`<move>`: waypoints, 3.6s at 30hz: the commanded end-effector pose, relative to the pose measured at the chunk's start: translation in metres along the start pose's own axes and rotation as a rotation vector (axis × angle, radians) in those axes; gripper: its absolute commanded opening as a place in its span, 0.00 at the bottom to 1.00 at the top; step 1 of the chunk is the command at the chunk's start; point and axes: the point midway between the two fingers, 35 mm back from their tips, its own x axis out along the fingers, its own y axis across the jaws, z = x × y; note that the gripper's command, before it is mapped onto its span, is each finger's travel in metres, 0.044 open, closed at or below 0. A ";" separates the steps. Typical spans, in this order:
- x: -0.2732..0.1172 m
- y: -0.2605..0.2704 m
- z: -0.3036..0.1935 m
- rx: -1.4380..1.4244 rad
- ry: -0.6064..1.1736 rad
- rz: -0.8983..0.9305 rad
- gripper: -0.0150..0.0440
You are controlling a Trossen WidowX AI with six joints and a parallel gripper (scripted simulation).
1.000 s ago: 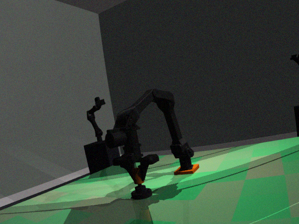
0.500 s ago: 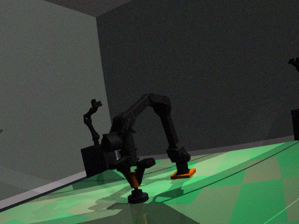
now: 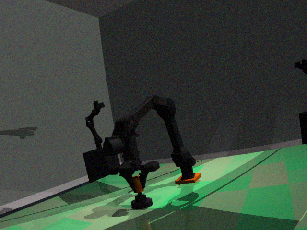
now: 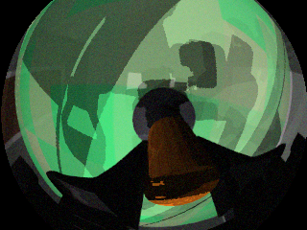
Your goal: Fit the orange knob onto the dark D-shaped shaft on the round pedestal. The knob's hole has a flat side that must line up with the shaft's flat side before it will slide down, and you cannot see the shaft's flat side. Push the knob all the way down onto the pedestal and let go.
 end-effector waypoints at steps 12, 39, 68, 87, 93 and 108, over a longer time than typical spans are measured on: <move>0.003 0.000 -0.001 -0.008 -0.005 0.001 0.25; 0.001 0.001 0.000 -0.218 -0.005 0.001 0.25; -0.002 0.000 0.000 -0.304 -0.005 0.001 0.25; 0.004 0.000 -0.001 -0.427 -0.005 0.000 0.25; 0.006 0.000 -0.001 -0.427 -0.005 0.000 0.25; 0.019 0.001 -0.001 -0.422 -0.005 0.001 0.25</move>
